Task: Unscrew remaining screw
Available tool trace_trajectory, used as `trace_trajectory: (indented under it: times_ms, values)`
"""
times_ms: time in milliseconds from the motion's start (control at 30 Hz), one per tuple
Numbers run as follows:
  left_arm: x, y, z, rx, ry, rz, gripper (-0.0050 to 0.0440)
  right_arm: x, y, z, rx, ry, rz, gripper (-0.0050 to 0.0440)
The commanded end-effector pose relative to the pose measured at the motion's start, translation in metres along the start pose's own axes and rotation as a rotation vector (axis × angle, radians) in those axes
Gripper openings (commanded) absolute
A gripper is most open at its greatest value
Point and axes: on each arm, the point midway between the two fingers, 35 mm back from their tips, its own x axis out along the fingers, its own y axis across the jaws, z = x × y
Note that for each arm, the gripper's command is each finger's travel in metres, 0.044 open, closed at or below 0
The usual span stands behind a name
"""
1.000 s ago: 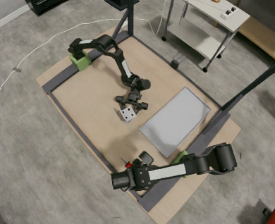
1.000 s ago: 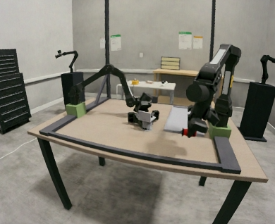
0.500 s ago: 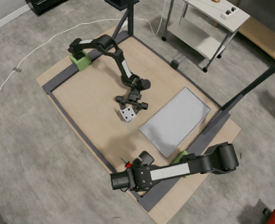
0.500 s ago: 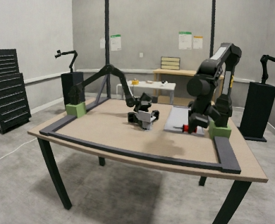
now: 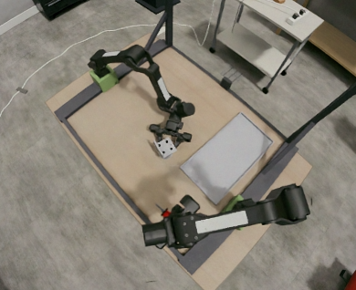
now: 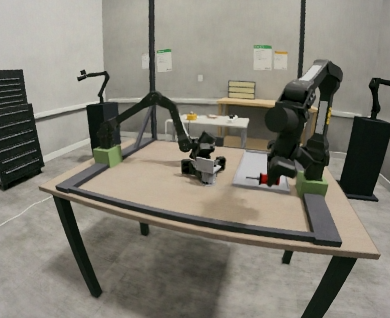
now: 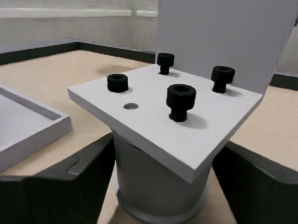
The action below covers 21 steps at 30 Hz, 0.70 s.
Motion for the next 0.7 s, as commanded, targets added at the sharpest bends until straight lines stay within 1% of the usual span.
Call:
trace_trajectory:
  times_ms: [0,267,333,667]
  values:
    - [-0.013,-0.005,-0.009,0.013,0.028,-0.039,0.0135,0.001,0.006,0.015,0.036,-0.011,0.003,0.0245]
    - [-0.014,-0.006,-0.01,0.013,0.028,-0.039,0.0135,0.001,0.006,0.015,0.036,-0.011,0.003,0.0245]
    - [-0.013,-0.007,-0.008,0.018,0.04,-0.071,0.0135,0.001,0.006,0.015,0.036,-0.011,0.003,0.0245]
    - [-0.031,-0.03,-0.023,0.063,0.152,-0.281,0.0135,0.001,0.006,0.015,0.036,-0.011,0.003,0.0245]
